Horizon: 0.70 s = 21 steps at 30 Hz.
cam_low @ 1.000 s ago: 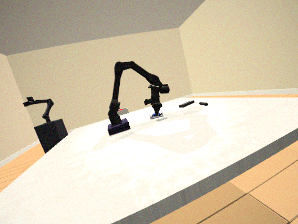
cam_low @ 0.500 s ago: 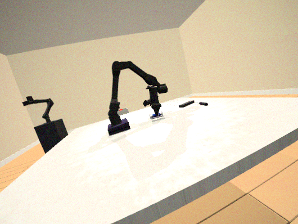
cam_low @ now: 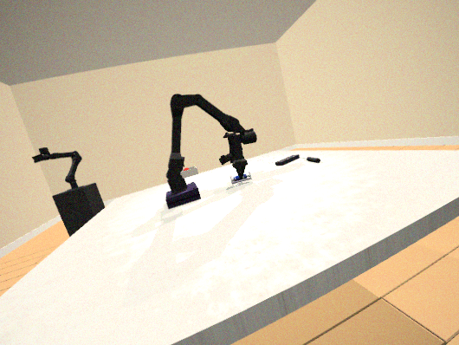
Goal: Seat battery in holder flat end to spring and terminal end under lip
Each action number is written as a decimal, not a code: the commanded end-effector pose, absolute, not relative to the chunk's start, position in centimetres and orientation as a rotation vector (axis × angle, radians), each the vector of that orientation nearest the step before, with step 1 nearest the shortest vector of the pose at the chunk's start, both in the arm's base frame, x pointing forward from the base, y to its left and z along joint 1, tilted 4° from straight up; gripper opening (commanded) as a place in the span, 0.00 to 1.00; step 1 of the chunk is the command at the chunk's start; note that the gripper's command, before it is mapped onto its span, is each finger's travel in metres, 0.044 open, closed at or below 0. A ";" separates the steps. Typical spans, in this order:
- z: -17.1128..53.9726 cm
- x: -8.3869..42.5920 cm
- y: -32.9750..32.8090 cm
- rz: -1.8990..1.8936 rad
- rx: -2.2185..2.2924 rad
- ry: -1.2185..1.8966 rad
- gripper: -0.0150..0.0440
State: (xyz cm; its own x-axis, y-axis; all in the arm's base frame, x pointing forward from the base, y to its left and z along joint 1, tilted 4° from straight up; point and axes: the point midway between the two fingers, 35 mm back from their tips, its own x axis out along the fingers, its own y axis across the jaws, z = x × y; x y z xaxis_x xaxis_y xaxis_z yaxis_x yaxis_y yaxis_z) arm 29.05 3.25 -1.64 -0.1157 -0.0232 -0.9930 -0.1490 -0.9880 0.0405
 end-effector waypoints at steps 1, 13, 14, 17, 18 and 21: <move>-1.6 28.7 3.2 2.271 -2.033 0.206 0.38; -1.6 28.1 3.3 2.269 -2.033 0.204 0.38; -1.6 28.1 3.3 2.269 -2.033 0.204 0.38; -1.6 28.1 3.3 2.268 -2.033 0.204 0.38; -1.6 28.1 3.3 2.268 -2.033 0.204 0.38; -1.6 28.1 3.3 2.268 -2.033 0.204 0.38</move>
